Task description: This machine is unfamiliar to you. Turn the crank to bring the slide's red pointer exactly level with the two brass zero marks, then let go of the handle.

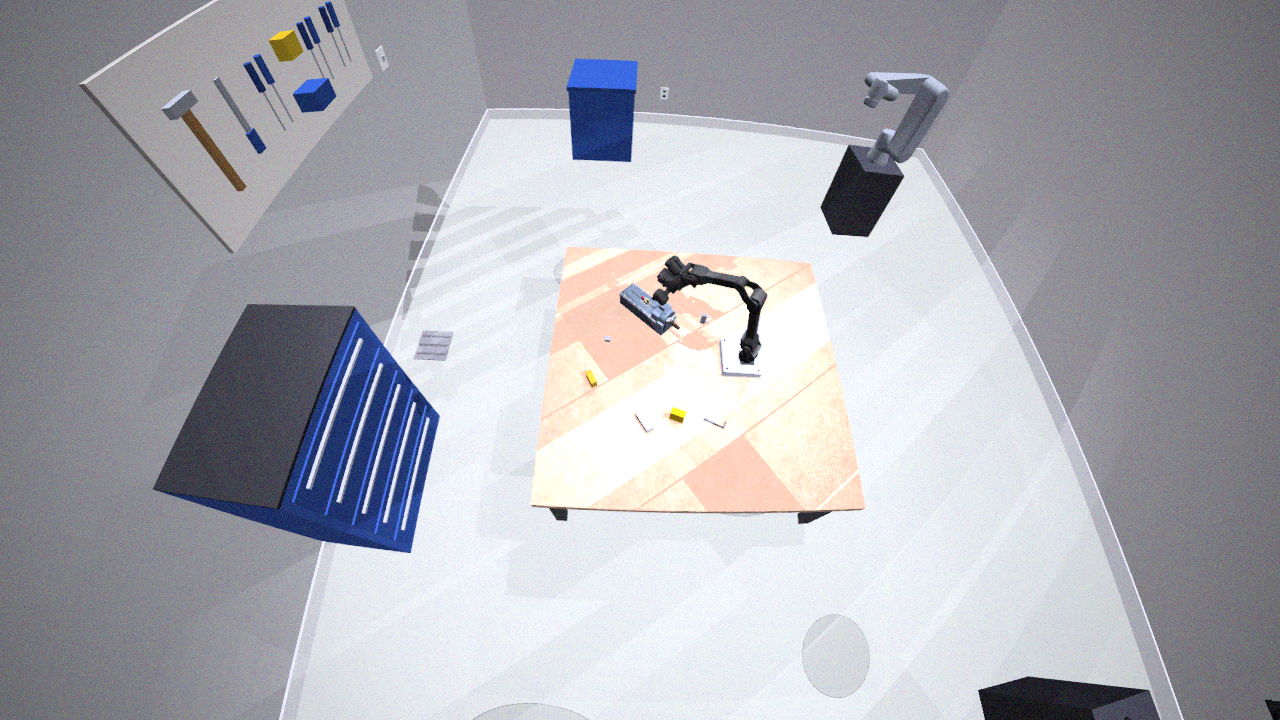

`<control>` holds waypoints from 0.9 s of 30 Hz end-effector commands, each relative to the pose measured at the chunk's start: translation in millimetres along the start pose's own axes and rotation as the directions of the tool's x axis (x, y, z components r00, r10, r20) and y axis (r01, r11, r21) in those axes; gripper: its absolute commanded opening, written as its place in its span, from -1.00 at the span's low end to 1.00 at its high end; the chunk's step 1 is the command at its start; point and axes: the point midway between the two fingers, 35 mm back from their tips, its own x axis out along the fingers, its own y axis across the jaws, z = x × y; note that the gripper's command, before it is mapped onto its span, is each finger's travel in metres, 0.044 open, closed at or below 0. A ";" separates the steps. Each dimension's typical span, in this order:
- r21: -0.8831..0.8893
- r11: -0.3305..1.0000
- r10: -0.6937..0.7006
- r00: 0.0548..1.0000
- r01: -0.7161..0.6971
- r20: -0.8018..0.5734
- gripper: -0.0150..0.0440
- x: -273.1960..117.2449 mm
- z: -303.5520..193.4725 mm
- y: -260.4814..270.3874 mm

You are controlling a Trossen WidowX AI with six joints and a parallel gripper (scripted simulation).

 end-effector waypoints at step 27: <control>0.004 1.000 0.002 1.000 -0.001 -0.016 1.00 -0.7 -0.5 0.1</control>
